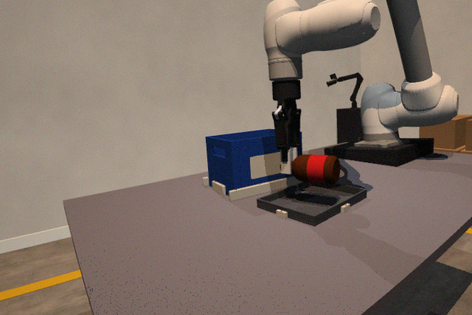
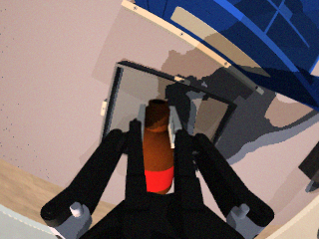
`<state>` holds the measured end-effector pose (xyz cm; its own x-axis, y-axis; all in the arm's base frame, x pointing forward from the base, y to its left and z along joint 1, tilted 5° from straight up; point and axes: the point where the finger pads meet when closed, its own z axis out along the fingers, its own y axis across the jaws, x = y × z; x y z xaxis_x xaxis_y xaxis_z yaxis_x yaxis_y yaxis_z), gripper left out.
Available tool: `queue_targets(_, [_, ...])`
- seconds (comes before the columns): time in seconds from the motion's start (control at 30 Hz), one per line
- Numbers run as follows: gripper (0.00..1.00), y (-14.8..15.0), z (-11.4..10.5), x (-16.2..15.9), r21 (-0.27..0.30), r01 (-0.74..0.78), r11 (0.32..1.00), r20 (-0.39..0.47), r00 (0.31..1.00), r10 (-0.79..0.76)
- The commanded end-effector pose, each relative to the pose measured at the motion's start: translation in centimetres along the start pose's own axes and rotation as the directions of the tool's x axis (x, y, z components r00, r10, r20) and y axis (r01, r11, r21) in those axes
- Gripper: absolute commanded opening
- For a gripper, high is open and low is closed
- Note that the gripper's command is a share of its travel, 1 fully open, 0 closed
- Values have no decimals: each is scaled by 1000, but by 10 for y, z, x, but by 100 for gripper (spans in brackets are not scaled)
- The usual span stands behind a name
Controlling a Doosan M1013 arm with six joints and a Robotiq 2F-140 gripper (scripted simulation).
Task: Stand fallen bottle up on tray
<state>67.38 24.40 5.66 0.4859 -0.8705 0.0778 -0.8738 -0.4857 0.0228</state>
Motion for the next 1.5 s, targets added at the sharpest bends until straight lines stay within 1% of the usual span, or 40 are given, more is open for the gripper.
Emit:
queue_targets(0.0, [10, 0, -5, 0, 0, 0, 1000, 0, 1000, 0])
queue_targets(0.87, [10, 0, -51, 0, 0, 0, 1000, 0, 1000, 0])
queue_targets(0.93, [10, 0, -51, 0, 0, 0, 1000, 0, 1000, 0])
queue_targets(1.47, [10, 0, -74, 0, 0, 0, 1000, 0, 1000, 0])
